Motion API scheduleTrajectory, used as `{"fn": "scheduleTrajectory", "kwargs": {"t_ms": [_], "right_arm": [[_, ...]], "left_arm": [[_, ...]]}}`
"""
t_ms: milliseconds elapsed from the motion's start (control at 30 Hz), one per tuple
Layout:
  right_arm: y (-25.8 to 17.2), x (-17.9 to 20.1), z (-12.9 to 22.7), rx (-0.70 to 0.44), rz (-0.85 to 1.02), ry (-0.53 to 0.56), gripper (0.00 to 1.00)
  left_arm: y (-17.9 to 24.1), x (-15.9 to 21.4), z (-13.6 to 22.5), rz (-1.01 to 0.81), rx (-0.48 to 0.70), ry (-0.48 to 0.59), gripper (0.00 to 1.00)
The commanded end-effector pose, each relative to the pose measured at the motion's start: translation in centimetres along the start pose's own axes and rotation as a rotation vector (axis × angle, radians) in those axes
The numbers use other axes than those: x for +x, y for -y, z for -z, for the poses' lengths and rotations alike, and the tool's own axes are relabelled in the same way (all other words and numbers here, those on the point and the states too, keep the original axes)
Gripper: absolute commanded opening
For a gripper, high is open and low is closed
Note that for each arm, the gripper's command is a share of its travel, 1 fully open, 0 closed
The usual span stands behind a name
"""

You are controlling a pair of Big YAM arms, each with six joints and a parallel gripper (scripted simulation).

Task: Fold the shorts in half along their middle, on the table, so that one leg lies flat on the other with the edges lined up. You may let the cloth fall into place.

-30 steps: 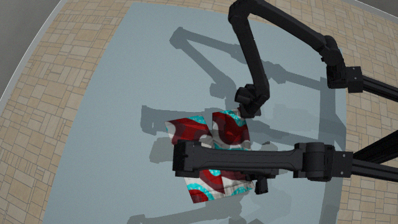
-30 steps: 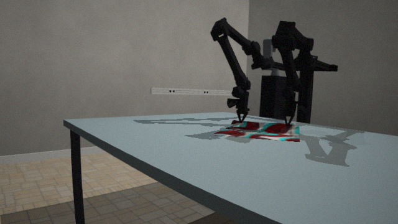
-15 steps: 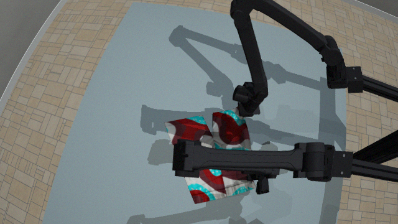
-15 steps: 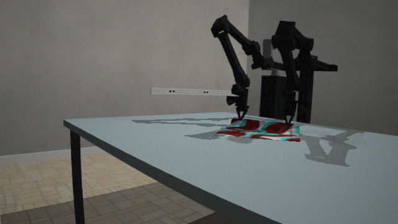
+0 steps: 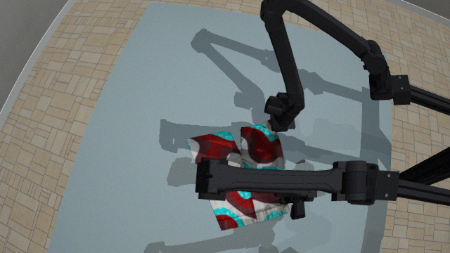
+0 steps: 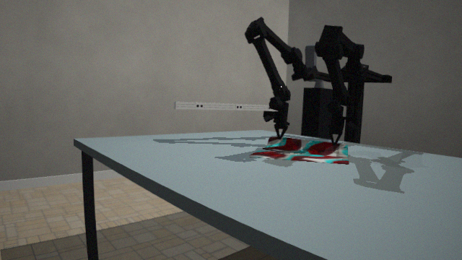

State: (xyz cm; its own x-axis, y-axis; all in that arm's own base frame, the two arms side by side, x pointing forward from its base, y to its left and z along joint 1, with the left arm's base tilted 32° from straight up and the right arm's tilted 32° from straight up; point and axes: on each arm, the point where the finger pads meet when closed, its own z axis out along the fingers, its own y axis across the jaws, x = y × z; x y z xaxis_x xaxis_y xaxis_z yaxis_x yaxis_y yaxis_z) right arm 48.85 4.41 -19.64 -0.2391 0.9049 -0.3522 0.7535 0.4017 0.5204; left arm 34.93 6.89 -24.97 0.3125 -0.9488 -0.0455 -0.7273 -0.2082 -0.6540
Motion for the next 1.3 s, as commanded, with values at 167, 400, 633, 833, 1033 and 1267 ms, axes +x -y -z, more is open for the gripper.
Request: {"fn": "scheduleTrajectory", "kwargs": {"t_ms": [167, 400, 633, 833, 1033, 1267], "right_arm": [[6.0, -0.3, 0.3, 0.046, 0.011, 0.002, 0.0], [6.6, -0.3, 0.6, 0.036, 0.012, 0.003, 0.0], [9.2, -0.2, 0.8, 0.049, 0.012, 0.001, 0.0], [9.1, -0.4, 0.4, 0.038, 0.006, 0.004, 0.0], [6.8, -1.3, 0.4, -0.008, -0.004, 0.024, 0.0], [6.2, 0.9, -3.0, 0.082, 0.061, -0.008, 0.0]], "left_arm": [[-5.6, -0.4, 2.4, -0.007, -0.052, 0.009, 0.0], [-4.7, 0.2, 0.5, 0.004, 0.007, 0.001, 0.0], [-7.4, -0.2, 1.3, -0.002, -0.023, 0.007, 0.0], [-7.2, 0.0, 0.7, -0.001, -0.006, 0.005, 0.0], [-9.0, -0.4, 2.0, -0.01, -0.044, 0.011, 0.0], [-5.8, -0.8, -0.9, 0.011, -0.059, 0.015, 0.0]]}}
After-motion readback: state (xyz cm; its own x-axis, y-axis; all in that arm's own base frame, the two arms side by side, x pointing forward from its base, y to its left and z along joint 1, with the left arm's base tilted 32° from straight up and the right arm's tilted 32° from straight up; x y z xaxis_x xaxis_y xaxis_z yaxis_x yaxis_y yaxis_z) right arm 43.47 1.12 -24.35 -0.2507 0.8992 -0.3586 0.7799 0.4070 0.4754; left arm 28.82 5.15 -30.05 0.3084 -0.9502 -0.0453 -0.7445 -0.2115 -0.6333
